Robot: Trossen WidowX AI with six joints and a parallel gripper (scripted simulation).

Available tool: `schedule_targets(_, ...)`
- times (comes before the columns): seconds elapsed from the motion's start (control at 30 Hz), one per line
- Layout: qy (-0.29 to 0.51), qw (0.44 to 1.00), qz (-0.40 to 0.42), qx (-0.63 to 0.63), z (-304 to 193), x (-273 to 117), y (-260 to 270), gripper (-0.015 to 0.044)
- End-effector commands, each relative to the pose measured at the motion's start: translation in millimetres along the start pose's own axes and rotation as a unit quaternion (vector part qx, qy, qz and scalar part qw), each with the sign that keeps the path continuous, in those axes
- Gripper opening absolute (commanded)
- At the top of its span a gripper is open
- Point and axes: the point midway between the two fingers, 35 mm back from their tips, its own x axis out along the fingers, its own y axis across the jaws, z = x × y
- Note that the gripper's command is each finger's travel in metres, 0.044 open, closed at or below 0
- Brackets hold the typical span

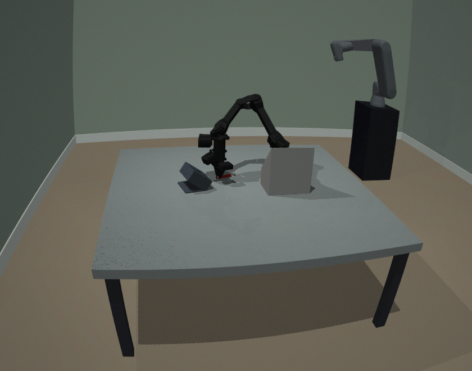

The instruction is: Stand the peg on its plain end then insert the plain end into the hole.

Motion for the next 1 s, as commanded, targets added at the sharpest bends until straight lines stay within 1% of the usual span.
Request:
schedule_targets(0.0,0.000,1.000,-0.002,-0.002,0.0,0.3,-0.4,0.0077)
schedule_targets(0.13,0.000,1.000,-0.002,-0.002,0.0,0.3,-0.4,0.0051)
schedule_targets(0.33,-0.003,1.000,-0.001,-0.001,-0.2,-0.3,-0.2,0.0051)
schedule_targets(0.97,-0.086,0.996,0.000,-0.001,-6.9,-11.1,0.1,0.0051)
